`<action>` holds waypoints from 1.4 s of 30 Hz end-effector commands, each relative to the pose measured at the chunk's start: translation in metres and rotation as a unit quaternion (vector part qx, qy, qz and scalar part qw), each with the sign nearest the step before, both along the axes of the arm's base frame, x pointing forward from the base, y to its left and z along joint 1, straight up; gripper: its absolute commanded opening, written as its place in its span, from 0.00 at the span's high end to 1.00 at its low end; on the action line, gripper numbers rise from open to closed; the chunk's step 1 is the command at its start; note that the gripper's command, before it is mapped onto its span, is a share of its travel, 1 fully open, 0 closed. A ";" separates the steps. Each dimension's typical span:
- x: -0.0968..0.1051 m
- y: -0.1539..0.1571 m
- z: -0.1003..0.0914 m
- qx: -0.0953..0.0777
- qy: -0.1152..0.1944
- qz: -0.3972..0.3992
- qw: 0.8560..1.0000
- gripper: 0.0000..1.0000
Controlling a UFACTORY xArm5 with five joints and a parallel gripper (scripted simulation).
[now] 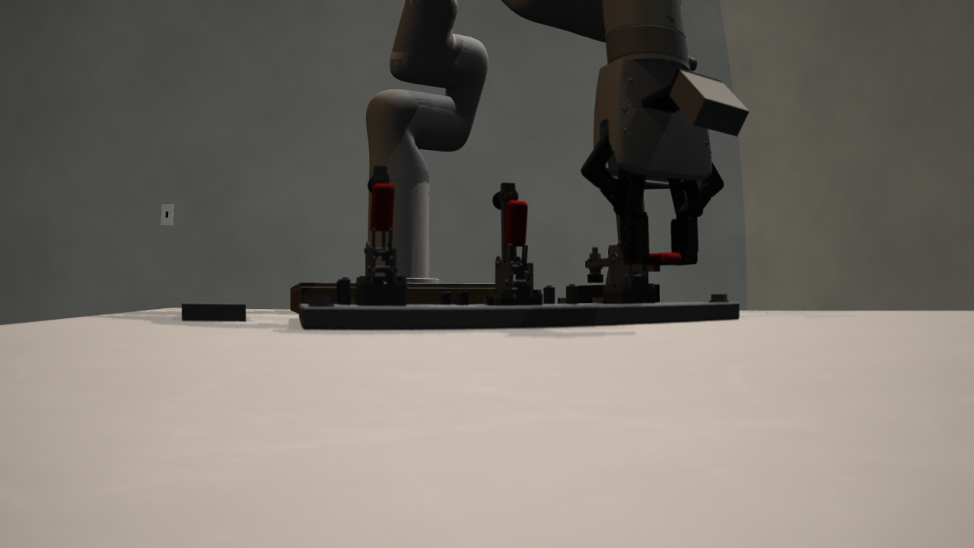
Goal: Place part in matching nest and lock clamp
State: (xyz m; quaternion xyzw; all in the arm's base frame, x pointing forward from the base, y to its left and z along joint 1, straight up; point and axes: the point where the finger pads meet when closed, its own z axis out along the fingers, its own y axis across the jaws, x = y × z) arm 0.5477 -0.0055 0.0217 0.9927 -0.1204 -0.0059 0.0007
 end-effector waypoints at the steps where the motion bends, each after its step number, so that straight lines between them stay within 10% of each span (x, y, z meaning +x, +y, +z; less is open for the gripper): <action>1: 0.002 0.000 -0.008 0.000 -0.002 0.000 1.000 0.53; 21: 0.002 0.000 -0.011 0.000 -0.002 0.000 1.000 0.53; 22: 0.002 0.000 -0.011 0.000 -0.002 0.000 1.000 1.00; 42: 0.002 0.000 -0.011 0.000 -0.002 0.000 1.000 1.00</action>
